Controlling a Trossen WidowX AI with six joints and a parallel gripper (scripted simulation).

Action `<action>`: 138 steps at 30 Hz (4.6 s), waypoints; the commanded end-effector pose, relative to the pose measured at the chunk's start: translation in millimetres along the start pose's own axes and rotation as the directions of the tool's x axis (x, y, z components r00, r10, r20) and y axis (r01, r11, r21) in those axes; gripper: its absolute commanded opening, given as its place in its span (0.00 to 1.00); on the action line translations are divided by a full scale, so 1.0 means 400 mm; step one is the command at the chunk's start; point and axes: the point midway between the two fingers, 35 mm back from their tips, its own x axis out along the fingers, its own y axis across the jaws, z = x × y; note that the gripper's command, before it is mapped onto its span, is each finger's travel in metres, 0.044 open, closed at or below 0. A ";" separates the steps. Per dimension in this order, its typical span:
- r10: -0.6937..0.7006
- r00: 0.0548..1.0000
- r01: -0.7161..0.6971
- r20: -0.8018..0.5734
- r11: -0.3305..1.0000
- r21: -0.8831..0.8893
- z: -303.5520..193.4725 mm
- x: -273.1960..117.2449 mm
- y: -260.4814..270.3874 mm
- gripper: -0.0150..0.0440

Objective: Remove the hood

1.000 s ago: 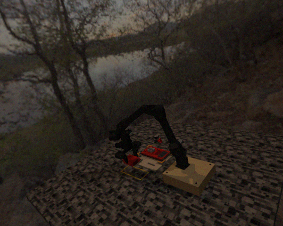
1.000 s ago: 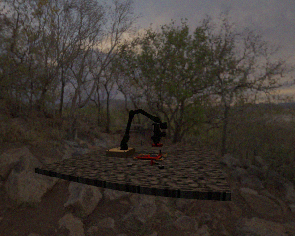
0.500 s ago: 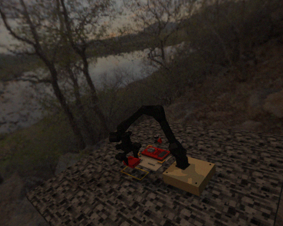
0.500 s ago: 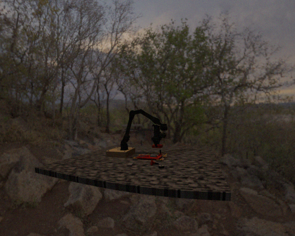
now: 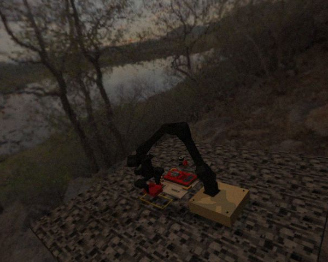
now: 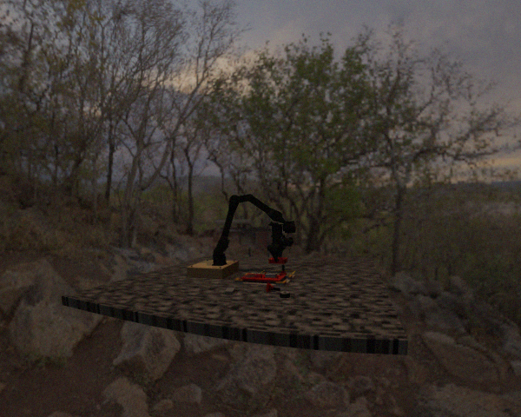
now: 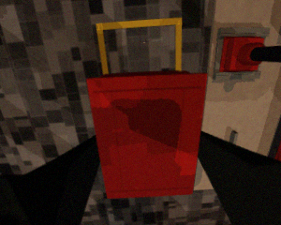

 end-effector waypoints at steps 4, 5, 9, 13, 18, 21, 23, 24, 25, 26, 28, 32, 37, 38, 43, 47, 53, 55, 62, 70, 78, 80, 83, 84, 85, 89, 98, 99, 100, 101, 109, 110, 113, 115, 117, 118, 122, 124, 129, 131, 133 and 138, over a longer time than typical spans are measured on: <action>0.001 1.000 -0.001 -0.001 1.000 0.003 0.000 0.016 0.001 0.25; 0.001 1.000 -0.001 -0.001 1.000 0.003 0.000 0.018 0.001 0.25; 0.001 1.000 -0.001 -0.001 1.000 0.003 -0.001 0.027 0.000 0.25; 0.001 1.000 -0.001 -0.001 1.000 0.003 -0.001 0.035 0.000 0.25; 0.001 1.000 -0.001 -0.001 1.000 0.003 -0.002 0.045 0.000 0.25; 0.001 1.000 -0.001 -0.001 1.000 0.003 -0.002 0.051 -0.001 0.25; 0.001 1.000 -0.001 -0.001 1.000 0.003 -0.003 0.056 -0.001 0.25; 0.001 1.000 -0.001 -0.001 1.000 0.003 -0.003 0.058 -0.001 0.25; 0.001 1.000 -0.001 -0.001 1.000 0.003 -0.003 0.060 -0.001 0.25; 0.001 1.000 -0.001 -0.002 1.000 0.003 -0.003 0.062 -0.001 0.25; 0.001 1.000 -0.001 -0.002 1.000 0.003 -0.004 0.066 -0.001 0.25; 0.001 1.000 -0.001 -0.002 1.000 0.003 -0.005 0.074 -0.002 0.25; 0.001 1.000 -0.001 -0.002 1.000 0.003 -0.006 0.084 -0.002 0.25; 0.001 1.000 -0.001 -0.002 1.000 0.003 -0.006 0.086 -0.003 0.25; 0.001 1.000 -0.001 -0.002 1.000 0.003 -0.006 0.089 -0.003 0.25; 0.001 1.000 -0.001 -0.002 1.000 0.003 -0.006 0.094 -0.003 0.25; 0.001 1.000 -0.001 -0.002 1.000 0.003 -0.006 0.101 -0.002 0.25; 0.001 1.000 -0.001 -0.002 1.000 0.003 -0.006 0.103 -0.002 0.25; 0.001 1.000 -0.001 -0.002 1.000 0.003 -0.006 0.112 -0.003 0.25; 0.001 1.000 -0.001 -0.002 1.000 0.003 -0.006 0.122 -0.003 0.25; 0.001 1.000 -0.001 -0.002 1.000 0.003 -0.007 0.132 -0.003 0.25; 0.001 1.000 -0.001 -0.002 1.000 0.003 -0.007 0.134 -0.003 0.25; -0.001 1.000 0.001 -0.001 1.000 0.003 -0.007 0.131 -0.004 0.34; -0.001 1.000 0.001 -0.001 1.000 0.003 -0.007 0.131 -0.004 0.39; -0.001 1.000 0.001 -0.001 1.000 0.003 -0.007 0.131 -0.004 0.43; -0.001 1.000 0.001 -0.001 1.000 0.003 -0.007 0.131 -0.004 0.61; -0.001 1.000 0.001 -0.001 1.000 0.003 -0.006 0.125 -0.003 1.00; -0.001 1.000 0.001 -0.001 1.000 0.003 -0.005 0.113 -0.003 1.00; -0.001 1.000 0.001 -0.001 1.000 0.003 -0.004 0.098 -0.002 1.00; -0.001 1.000 0.001 -0.001 1.000 0.003 -0.002 0.077 -0.001 1.00; -0.002 1.000 0.002 -0.002 1.000 0.003 -0.006 -0.049 -0.002 1.00; -0.002 1.000 0.002 -0.002 1.000 0.003 -0.006 -0.049 -0.002 1.00; -0.002 1.000 0.002 -0.002 1.000 0.003 -0.006 -0.049 -0.002 1.00; -0.002 1.000 0.002 -0.002 1.000 0.003 -0.006 -0.049 -0.002 1.00; -0.002 1.000 0.002 -0.002 1.000 0.003 -0.006 -0.049 -0.002 1.00; -0.002 1.000 0.002 -0.002 1.000 0.003 -0.006 -0.049 -0.002 1.00; -0.002 1.000 0.002 -0.002 1.000 0.003 -0.006 -0.049 -0.002 1.00; -0.002 1.000 0.002 -0.002 1.000 0.003 -0.006 -0.049 -0.002 1.00; -0.002 1.000 0.002 -0.002 1.000 0.003 -0.006 -0.049 -0.002 1.00; -0.002 1.000 0.002 -0.002 1.000 0.003 -0.006 -0.049 -0.002 1.00; -0.002 1.000 0.002 -0.002 1.000 0.003 -0.006 -0.049 -0.002 1.00; -0.002 1.000 0.002 -0.002 1.000 0.003 -0.006 -0.049 -0.002 1.00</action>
